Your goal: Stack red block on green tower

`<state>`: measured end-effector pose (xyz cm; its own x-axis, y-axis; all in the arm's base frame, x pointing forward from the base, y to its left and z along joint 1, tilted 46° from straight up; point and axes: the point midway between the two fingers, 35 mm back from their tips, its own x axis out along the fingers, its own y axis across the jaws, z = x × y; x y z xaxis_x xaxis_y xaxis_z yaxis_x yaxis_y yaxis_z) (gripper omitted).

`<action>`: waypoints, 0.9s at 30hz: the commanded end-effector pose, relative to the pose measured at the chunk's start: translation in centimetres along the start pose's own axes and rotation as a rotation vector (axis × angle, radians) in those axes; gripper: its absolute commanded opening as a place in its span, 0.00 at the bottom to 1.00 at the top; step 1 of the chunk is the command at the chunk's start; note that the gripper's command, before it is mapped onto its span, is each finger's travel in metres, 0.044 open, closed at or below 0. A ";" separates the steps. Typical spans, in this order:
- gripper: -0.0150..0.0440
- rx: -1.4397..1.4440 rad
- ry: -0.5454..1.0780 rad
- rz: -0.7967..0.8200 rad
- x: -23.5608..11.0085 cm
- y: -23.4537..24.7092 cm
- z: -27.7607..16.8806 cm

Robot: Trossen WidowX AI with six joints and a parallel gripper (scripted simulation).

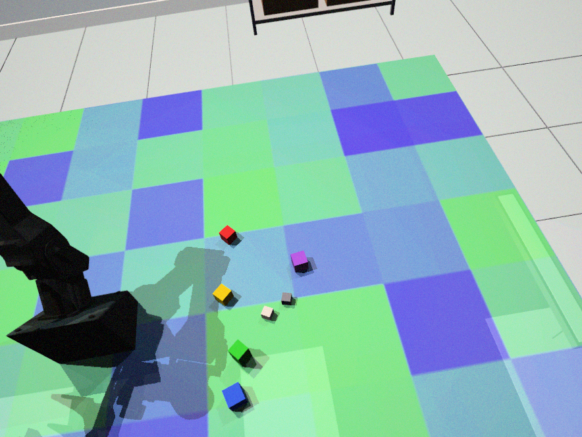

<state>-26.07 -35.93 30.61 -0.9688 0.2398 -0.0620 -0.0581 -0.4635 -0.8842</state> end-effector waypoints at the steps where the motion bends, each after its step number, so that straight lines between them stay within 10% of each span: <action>1: 0.98 -0.003 -0.004 0.007 -0.2 0.1 0.0; 27: 1.00 -0.482 -0.571 0.762 -26.8 10.1 -5.4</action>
<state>-1.36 -42.96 21.40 -0.7279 -0.4359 -0.5293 0.5745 0.0335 -0.8178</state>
